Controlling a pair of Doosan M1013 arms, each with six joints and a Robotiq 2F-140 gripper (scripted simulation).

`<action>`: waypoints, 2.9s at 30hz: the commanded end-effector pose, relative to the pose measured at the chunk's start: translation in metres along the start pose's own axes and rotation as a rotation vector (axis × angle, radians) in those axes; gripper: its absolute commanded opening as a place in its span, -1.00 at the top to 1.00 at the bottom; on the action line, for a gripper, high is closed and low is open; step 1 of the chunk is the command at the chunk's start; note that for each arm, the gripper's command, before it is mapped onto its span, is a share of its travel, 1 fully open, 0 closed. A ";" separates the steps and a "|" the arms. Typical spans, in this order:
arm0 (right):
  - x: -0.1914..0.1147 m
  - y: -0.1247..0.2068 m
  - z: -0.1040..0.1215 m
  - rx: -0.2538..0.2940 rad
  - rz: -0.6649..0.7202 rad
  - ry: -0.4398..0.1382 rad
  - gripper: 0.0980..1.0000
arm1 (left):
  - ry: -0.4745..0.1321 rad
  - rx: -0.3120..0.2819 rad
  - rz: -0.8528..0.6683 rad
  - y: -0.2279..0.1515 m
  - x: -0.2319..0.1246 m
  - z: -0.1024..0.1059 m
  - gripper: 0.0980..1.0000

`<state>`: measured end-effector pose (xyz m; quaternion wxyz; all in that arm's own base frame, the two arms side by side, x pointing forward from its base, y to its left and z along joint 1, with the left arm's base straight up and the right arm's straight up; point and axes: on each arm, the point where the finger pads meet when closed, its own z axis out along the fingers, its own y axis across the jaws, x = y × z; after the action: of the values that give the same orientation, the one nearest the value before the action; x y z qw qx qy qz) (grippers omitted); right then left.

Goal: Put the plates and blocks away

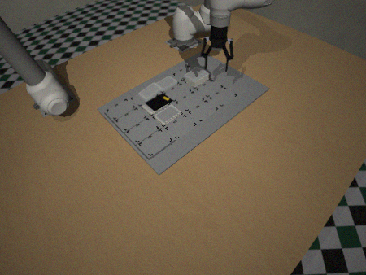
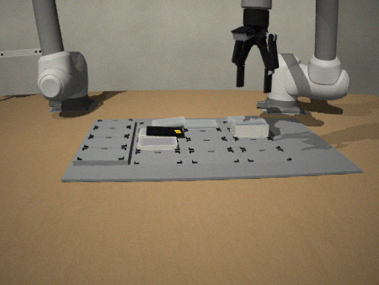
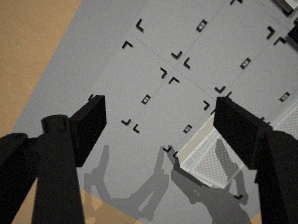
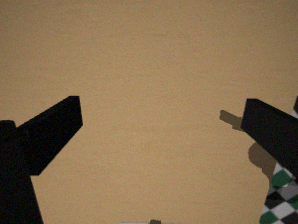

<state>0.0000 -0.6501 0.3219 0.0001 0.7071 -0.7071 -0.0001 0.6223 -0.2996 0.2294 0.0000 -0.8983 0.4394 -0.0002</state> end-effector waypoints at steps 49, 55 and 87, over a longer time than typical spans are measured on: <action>0.000 0.000 -0.001 0.000 0.000 0.001 -1.00 | 0.001 0.001 0.622 0.189 0.082 0.062 -0.33; 0.000 0.000 -0.001 0.000 0.000 0.001 -1.00 | 0.001 0.001 0.622 0.203 0.086 0.066 -0.33; 0.000 0.000 -0.001 0.000 0.000 0.001 -1.00 | 0.001 0.001 0.622 0.248 0.056 0.072 -1.00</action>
<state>0.0000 -0.6501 0.3219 0.0001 0.7071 -0.7071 -0.0001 0.4688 -0.4974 0.1566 -0.0001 -0.7206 0.6934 0.0002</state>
